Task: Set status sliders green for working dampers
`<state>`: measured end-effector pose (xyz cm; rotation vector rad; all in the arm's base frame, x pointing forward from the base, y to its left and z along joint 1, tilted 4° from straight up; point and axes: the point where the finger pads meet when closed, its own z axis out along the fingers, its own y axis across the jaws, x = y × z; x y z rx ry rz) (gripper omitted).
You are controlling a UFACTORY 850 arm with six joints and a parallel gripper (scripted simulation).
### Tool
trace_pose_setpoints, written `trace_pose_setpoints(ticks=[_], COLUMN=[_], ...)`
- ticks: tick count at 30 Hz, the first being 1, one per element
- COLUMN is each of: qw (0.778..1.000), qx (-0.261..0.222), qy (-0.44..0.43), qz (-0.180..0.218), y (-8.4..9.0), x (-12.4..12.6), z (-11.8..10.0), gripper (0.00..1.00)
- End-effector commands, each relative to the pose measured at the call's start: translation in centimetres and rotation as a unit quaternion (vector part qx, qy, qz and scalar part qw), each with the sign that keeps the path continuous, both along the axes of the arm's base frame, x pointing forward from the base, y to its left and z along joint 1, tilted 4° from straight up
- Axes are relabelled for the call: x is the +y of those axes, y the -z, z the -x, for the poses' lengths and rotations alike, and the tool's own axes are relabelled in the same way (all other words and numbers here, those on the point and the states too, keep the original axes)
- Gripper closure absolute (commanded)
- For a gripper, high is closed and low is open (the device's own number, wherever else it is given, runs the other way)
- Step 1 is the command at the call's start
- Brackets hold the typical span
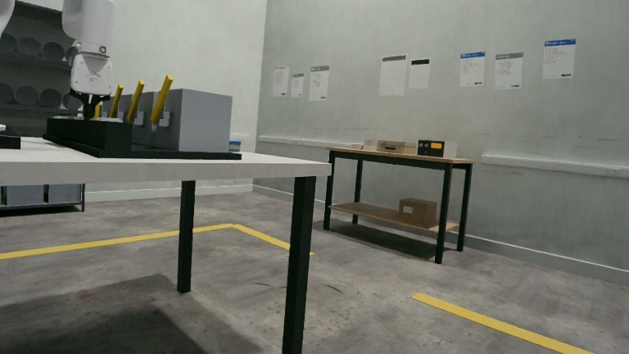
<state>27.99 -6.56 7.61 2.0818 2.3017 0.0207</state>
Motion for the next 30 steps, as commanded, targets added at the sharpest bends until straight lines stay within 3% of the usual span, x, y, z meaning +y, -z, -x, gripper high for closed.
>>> trace_pose_setpoints(ticks=[1,30], qw=[1.0,1.0], qx=[-0.009,-0.009], qy=[0.0,0.0], qz=[0.013,0.013], y=[0.03,0.01], x=[0.0,-0.6], z=[-0.03,-0.09], gripper=[1.0,1.0])
